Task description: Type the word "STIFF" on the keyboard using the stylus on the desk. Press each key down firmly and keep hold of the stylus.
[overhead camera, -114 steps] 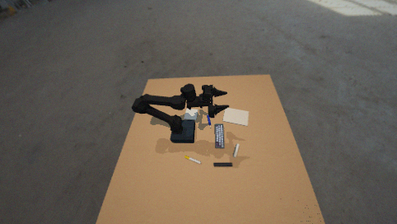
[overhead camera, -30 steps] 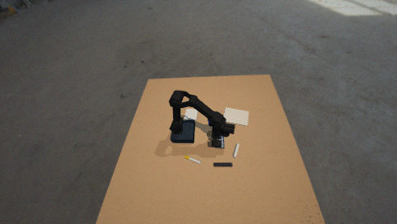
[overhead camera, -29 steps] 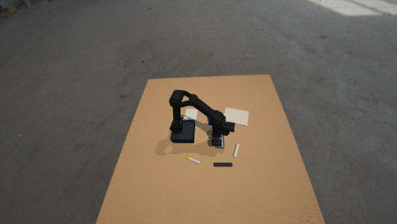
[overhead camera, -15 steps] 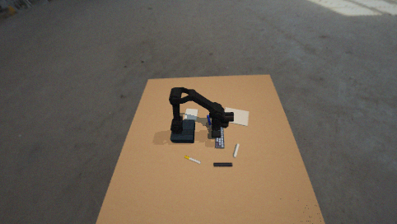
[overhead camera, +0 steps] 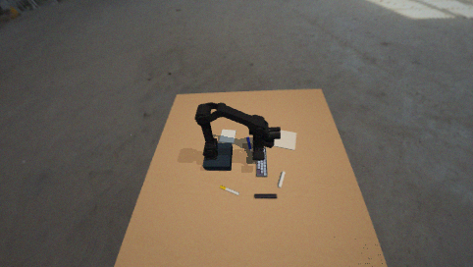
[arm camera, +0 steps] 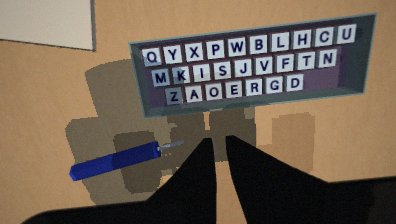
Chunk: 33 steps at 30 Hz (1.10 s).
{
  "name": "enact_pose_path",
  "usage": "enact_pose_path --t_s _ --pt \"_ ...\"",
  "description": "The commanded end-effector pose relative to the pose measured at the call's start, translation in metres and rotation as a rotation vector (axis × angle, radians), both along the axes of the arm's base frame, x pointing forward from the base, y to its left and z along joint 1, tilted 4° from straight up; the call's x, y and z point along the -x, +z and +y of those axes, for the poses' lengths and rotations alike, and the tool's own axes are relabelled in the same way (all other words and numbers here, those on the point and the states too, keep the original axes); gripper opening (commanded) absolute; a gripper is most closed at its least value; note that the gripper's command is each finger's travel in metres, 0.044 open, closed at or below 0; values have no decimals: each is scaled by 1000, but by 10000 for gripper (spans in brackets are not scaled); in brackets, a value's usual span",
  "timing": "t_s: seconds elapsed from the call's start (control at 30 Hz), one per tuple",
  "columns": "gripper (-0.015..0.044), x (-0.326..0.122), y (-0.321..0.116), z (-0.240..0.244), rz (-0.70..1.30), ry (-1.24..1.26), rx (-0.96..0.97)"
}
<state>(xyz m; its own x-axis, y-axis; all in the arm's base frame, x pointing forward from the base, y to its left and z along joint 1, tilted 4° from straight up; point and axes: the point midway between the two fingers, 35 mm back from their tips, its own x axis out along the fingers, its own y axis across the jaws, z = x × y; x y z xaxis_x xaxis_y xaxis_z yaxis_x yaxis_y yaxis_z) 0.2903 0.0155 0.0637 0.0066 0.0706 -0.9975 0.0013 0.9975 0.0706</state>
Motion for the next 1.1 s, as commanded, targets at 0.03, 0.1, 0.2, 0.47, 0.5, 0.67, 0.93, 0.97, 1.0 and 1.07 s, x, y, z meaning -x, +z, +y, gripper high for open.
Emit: enact_pose_path --t_s 0.03,0.1,0.2,0.47,0.5,0.67,0.93,0.97,1.0,1.07 --pt "79 0 0 0 0 0 0" --pt "26 0 0 0 0 0 0" --pt "0 0 0 0 0 0 0" --pt "26 0 0 0 0 0 0" --pt "53 0 0 0 0 0 0" --pt "150 8 -8 20 42 -235 82" --pt "150 30 -21 60 -12 -766 277" --pt "150 33 -23 65 -34 -831 296" --pt "150 36 -24 69 -58 -896 314" --pt "150 42 -26 78 -115 -1025 341"
